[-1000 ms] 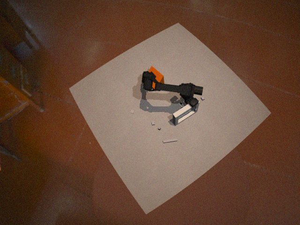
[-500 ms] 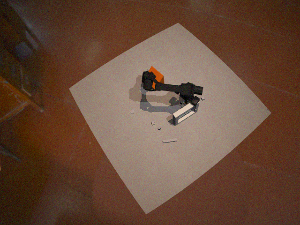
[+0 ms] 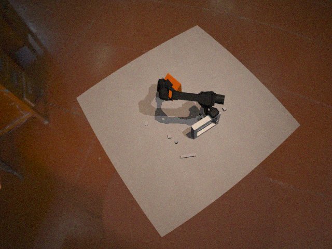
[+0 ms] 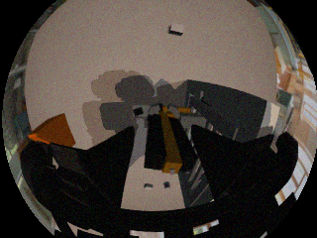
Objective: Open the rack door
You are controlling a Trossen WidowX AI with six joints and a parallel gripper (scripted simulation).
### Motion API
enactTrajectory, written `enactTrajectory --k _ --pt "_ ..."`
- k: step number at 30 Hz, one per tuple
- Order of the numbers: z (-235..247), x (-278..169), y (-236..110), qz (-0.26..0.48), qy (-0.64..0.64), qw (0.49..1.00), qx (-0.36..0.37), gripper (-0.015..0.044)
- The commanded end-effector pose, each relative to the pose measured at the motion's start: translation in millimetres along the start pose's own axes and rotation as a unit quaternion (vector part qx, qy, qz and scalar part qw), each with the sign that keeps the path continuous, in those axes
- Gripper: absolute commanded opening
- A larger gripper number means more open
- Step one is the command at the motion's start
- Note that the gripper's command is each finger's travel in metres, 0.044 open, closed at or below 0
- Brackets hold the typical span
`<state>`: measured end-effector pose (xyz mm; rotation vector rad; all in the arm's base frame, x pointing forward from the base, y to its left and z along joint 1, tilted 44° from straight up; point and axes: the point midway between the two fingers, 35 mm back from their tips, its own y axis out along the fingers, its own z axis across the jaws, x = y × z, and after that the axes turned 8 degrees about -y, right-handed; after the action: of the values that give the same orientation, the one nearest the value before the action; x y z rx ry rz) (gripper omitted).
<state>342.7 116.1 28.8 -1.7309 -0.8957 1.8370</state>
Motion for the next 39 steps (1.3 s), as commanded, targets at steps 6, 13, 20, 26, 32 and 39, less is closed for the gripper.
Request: enactTrajectory --k 6,13,20,26,32,39 --pt "-2.0 -3.9 3.2 0.002 0.217 0.976 0.001 0.0283" --pt "-2.0 -3.9 3.2 0.002 0.382 0.924 0.001 0.0283" --pt "-2.0 -3.9 3.2 0.002 0.536 0.844 0.001 0.0283" --pt "-2.0 -3.9 3.2 0.003 0.655 0.755 0.000 0.0283" --pt "-2.0 -3.9 3.2 0.003 0.760 0.650 0.000 0.0283" --pt "-2.0 -3.9 3.2 0.002 0.861 0.509 -0.001 0.0283"
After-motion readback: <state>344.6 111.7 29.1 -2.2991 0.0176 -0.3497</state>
